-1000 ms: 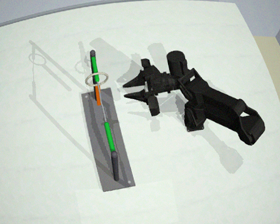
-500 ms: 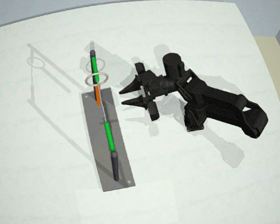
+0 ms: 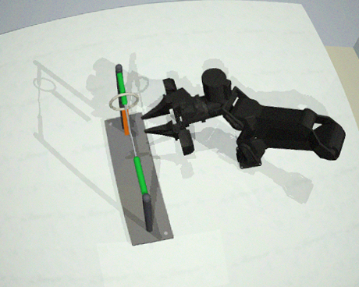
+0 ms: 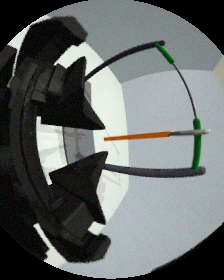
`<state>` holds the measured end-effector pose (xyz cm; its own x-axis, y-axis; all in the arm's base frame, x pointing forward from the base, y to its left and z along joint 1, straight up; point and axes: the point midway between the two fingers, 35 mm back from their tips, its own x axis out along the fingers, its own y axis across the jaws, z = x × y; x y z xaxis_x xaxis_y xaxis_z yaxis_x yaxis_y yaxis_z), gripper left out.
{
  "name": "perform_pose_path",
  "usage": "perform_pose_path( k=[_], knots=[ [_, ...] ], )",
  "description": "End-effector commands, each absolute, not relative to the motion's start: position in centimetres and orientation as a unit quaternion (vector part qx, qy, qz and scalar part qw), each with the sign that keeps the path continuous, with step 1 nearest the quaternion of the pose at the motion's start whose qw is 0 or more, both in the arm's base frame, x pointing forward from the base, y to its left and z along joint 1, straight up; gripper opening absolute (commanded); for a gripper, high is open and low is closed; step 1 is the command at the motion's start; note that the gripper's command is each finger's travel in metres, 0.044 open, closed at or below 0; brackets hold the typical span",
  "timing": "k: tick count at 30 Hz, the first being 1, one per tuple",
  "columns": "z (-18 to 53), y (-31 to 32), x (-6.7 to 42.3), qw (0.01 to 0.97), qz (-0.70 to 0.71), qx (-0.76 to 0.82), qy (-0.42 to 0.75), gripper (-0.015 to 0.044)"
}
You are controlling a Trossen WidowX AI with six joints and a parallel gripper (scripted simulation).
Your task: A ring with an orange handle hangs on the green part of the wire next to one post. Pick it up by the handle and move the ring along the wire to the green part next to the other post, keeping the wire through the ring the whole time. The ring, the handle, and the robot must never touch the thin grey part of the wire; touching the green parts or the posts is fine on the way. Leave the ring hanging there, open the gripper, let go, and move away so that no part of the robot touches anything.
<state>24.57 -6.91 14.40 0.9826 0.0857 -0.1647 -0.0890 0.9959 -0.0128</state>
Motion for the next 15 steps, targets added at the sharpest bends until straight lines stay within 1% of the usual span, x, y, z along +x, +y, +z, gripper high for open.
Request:
perform_pose_path(
  k=[1,15],
  knots=[
    [14.4,-7.0,24.9,0.996,0.042,-0.008,0.083,0.0160],
    [14.4,-7.1,26.9,0.996,0.042,-0.008,0.084,0.0160]
  ],
)
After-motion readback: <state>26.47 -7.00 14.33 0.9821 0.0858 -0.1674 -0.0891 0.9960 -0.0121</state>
